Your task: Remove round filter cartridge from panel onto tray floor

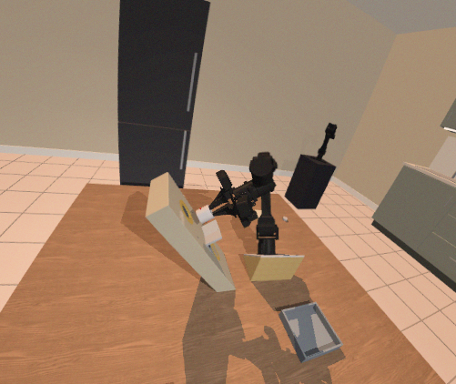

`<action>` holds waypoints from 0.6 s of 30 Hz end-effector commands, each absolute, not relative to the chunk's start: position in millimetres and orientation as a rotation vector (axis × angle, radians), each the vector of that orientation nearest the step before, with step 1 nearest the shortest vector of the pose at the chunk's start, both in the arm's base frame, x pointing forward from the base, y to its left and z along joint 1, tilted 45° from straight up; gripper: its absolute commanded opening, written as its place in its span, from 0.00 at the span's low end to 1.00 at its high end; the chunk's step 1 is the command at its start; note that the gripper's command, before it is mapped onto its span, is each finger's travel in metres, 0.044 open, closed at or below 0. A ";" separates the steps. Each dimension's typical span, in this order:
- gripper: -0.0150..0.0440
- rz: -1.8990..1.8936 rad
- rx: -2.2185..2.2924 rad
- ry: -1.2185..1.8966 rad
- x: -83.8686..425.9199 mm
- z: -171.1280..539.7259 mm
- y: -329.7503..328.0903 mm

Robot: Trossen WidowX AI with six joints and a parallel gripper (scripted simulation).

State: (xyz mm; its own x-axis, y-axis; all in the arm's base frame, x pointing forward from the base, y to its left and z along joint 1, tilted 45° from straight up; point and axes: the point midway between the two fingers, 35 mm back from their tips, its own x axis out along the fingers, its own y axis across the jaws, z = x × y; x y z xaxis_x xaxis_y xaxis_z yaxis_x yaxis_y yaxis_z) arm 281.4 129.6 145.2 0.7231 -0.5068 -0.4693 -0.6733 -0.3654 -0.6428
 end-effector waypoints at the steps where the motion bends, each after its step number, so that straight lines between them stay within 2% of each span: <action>1: 0.25 0.226 -2.035 0.882 274.5 141.6 124.2; 11: 0.25 0.226 -2.035 0.882 256.5 122.9 106.5; 15: 0.42 0.240 -2.046 0.897 260.2 123.8 109.4; 18: 0.42 0.240 -2.046 0.897 260.2 123.8 109.4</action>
State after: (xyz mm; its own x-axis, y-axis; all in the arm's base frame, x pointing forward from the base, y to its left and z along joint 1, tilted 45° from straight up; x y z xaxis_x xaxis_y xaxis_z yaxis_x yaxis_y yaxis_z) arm 259.8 109.1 123.9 0.7229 -0.5070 -0.4695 -0.6737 -0.3660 -0.6421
